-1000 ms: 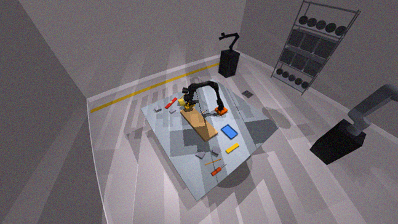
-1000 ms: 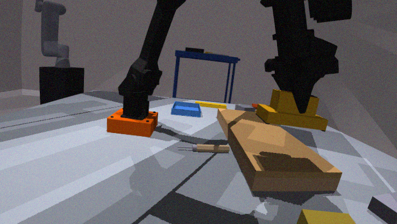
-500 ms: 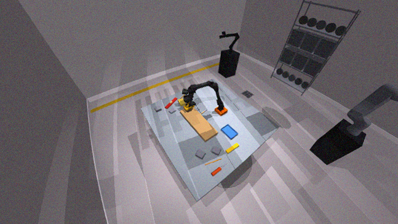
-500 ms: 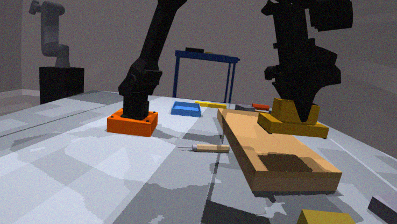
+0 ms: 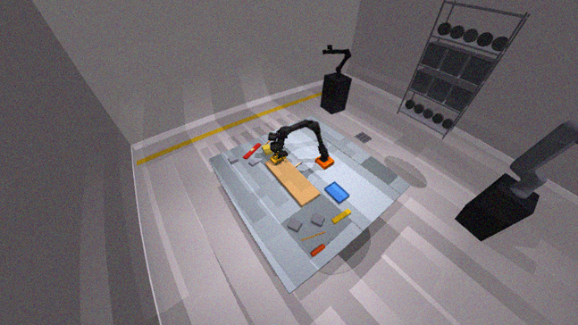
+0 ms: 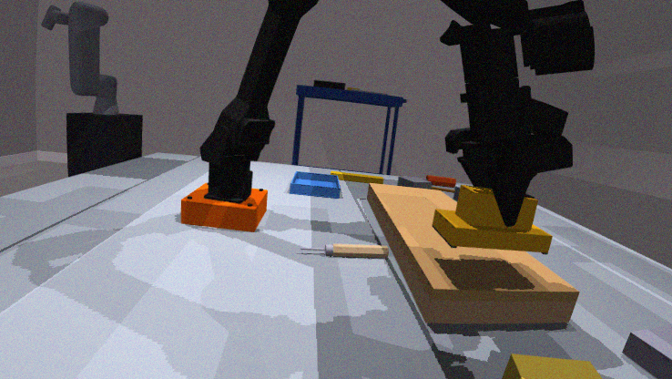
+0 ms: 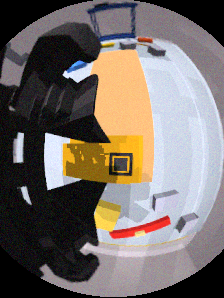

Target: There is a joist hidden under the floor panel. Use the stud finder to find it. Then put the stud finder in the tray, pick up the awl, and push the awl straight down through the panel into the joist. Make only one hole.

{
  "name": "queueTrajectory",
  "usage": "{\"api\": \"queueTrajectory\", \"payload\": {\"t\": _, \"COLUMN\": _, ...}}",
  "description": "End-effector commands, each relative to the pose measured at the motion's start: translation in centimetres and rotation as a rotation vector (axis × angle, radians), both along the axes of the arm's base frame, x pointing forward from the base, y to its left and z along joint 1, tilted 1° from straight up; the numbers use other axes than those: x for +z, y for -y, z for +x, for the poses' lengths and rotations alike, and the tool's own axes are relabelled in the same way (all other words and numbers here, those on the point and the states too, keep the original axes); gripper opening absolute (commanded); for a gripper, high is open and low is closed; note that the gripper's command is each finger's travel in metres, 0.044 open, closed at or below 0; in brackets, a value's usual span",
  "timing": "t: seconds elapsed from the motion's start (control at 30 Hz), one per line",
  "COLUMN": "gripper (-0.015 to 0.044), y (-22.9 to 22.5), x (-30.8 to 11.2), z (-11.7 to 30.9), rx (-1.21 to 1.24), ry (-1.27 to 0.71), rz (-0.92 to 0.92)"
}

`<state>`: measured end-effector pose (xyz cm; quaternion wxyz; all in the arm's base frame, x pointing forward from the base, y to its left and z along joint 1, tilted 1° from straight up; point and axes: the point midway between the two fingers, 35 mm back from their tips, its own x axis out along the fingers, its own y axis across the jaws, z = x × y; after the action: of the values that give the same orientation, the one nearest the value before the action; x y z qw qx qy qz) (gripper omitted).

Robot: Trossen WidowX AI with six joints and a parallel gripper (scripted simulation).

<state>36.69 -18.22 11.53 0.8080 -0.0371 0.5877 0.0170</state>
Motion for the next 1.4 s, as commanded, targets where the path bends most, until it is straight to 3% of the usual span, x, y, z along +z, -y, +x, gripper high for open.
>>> {"api": "queueTrajectory", "payload": {"t": 0.0, "gripper": 0.0, "y": 0.0, "x": -0.6, "z": 0.1, "rx": 0.007, "ry": 0.006, "rz": 0.001}}
{"api": "queueTrajectory", "payload": {"t": 0.8, "gripper": 0.0, "y": 0.0, "x": -3.6, "z": 0.1, "rx": 0.007, "ry": 0.006, "rz": 0.001}}
{"api": "queueTrajectory", "payload": {"t": 1.37, "gripper": 0.0, "y": -5.1, "x": -3.9, "z": -0.2, "rx": 0.007, "ry": 0.006, "rz": 0.006}}
